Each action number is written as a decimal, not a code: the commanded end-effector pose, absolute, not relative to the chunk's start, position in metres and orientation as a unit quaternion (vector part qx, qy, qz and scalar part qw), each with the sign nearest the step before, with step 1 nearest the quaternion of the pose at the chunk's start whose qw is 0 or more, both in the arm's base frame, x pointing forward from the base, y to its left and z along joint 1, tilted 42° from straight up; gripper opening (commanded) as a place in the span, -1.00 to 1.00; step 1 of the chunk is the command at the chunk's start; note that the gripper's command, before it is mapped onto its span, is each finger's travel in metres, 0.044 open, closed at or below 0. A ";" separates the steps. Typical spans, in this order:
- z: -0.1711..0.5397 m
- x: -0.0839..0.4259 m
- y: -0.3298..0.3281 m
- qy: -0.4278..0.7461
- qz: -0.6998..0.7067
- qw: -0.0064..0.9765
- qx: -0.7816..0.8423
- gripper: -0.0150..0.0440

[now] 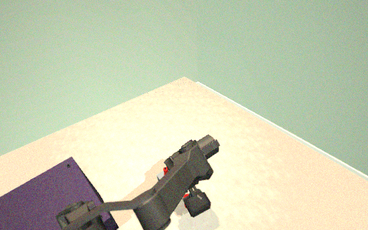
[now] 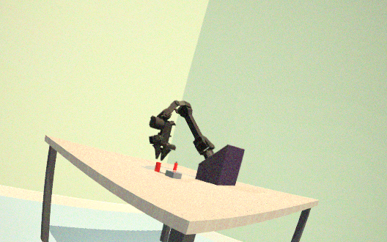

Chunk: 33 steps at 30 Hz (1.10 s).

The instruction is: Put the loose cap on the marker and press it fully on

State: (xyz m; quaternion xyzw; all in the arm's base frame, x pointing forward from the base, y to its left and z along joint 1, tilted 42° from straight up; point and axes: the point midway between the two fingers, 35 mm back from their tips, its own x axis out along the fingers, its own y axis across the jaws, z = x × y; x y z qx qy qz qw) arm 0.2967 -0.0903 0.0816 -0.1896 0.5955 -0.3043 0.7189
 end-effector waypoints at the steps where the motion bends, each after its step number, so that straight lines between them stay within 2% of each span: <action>1: 0.073 0.296 -0.095 0.601 -0.302 0.714 -0.192 0.33; 30: 0.043 0.299 -0.122 0.600 -0.304 0.714 -0.195 0.33; 33: 0.043 0.299 -0.122 0.600 -0.304 0.714 -0.195 0.06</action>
